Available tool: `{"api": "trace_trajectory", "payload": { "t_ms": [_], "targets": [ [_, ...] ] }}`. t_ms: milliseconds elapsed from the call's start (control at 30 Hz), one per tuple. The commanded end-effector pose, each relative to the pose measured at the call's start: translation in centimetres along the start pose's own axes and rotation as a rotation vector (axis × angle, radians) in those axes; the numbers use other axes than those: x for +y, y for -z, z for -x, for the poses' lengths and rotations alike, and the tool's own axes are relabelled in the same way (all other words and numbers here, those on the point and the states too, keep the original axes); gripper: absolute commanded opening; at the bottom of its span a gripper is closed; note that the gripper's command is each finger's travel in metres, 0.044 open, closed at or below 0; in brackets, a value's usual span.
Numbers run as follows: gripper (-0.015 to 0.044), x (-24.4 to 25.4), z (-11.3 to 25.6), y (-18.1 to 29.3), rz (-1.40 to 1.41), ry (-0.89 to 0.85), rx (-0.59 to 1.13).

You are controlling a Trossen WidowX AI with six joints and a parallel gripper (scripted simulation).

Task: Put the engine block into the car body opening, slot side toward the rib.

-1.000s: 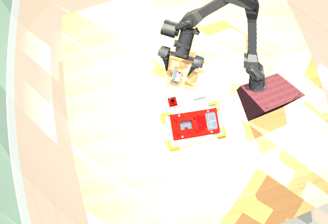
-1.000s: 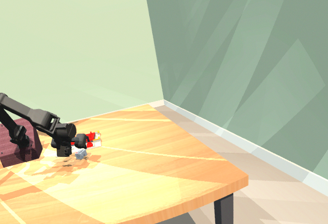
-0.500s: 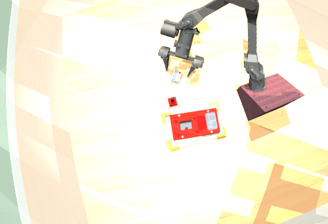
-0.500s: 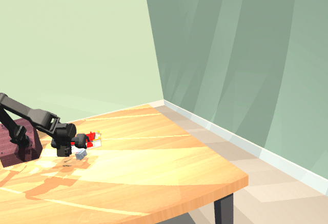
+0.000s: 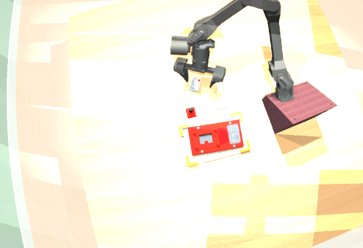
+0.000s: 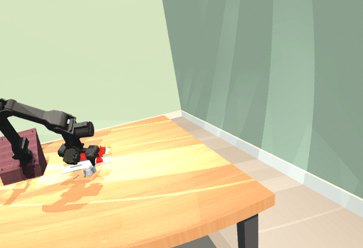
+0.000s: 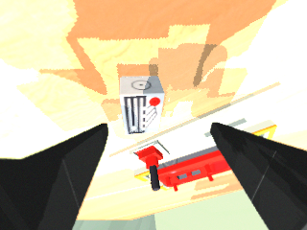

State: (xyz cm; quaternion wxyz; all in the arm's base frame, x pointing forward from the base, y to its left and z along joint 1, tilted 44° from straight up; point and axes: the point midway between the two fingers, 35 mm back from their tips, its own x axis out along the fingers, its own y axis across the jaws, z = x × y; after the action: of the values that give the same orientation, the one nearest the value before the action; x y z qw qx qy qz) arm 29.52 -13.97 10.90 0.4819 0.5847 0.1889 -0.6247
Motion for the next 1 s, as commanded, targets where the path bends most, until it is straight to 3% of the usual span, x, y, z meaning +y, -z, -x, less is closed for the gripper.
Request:
{"api": "trace_trajectory", "payload": {
  "t_ms": [0, 300, 967],
  "targets": [
    [0.044, 0.1, 0.2, 0.5, -0.005, -0.006, -0.124],
    [0.044, 0.7, 1.7, 1.6, -0.008, -0.109, -0.373],
    [0.044, 1.1, -0.2, 1.1, -0.008, -0.113, -0.378]
  ]
}}
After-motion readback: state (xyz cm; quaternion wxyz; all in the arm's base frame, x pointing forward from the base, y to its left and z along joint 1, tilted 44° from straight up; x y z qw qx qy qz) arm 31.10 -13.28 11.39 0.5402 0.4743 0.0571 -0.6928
